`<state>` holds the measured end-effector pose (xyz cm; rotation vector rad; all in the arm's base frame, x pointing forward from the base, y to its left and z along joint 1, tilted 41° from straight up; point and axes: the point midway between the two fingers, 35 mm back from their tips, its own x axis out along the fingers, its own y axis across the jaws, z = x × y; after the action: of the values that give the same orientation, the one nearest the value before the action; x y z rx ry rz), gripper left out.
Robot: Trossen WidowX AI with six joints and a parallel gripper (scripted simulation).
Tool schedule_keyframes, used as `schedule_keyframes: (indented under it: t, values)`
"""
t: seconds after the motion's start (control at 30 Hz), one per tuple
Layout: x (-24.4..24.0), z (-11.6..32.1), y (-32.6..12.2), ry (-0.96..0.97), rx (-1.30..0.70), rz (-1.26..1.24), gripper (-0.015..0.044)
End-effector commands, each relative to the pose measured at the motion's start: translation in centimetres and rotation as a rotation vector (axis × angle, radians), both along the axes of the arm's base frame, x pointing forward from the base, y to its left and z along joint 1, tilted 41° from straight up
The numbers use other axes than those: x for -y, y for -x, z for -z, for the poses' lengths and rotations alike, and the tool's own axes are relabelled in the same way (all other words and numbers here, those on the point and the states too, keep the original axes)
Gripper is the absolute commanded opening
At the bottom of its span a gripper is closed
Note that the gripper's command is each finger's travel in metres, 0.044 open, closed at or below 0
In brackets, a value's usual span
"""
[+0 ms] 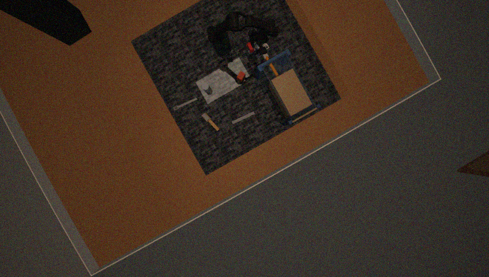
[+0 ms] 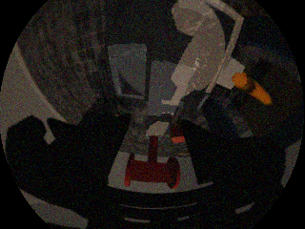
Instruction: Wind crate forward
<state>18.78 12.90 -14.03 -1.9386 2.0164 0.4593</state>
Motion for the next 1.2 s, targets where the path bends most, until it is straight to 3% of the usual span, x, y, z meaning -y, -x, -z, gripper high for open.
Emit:
schedule_keyframes:
  t: [0.0,0.2,0.5,0.73,1.17]
  values:
    - [0.0,0.0,0.0,0.000,0.000,0.000,0.0440]
    - [-1.5,-1.4,-0.3,-0.063,0.006,0.005,0.0440]
    - [-8.3,-9.8,-0.3,-0.417,0.014,-0.007,0.0440]
    - [-8.6,-9.9,-0.7,-0.424,0.033,-0.011,0.0440]
    - [-8.6,-9.9,-0.7,-0.424,0.033,-0.011,0.0099]
